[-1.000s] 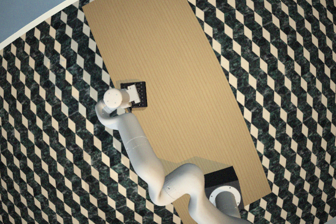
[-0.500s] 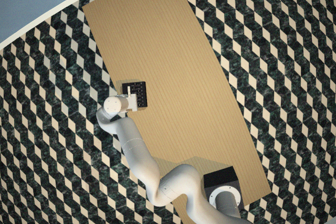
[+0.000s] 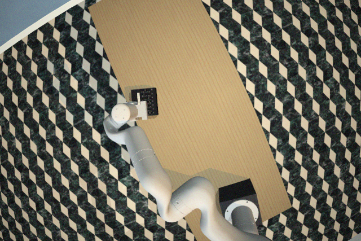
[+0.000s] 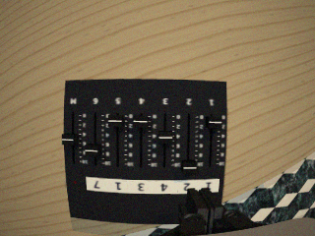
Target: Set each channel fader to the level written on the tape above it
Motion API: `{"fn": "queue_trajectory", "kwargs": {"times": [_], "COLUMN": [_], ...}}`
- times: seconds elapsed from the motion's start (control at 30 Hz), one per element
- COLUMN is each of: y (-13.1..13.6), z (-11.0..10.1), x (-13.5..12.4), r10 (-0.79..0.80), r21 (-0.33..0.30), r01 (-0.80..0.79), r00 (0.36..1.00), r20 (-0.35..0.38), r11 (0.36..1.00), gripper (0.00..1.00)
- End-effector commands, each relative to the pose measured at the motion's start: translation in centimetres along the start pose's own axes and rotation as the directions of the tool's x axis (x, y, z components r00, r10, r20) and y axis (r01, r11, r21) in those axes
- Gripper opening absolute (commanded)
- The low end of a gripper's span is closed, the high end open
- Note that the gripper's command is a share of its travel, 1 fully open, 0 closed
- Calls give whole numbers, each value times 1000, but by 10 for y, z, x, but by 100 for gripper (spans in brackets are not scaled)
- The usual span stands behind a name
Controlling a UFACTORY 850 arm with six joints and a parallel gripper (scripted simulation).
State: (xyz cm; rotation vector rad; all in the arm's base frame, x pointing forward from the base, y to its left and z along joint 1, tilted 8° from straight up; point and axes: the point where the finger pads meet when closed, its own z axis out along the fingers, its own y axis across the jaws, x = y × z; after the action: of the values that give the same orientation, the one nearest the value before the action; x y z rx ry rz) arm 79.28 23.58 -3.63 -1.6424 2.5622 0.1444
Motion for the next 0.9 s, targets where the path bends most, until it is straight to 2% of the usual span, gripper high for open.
{"fn": "queue_trajectory", "kwargs": {"times": [0.0, 0.87], "y": [-1, -1], "z": [-2, 2], "x": [-1, -1], "r10": [0, 0], "r21": [2, 2], "r01": [0, 0], "r00": [1000, 1000], "r20": [2, 2], "r11": [1000, 1000], "gripper": [0, 0]}}
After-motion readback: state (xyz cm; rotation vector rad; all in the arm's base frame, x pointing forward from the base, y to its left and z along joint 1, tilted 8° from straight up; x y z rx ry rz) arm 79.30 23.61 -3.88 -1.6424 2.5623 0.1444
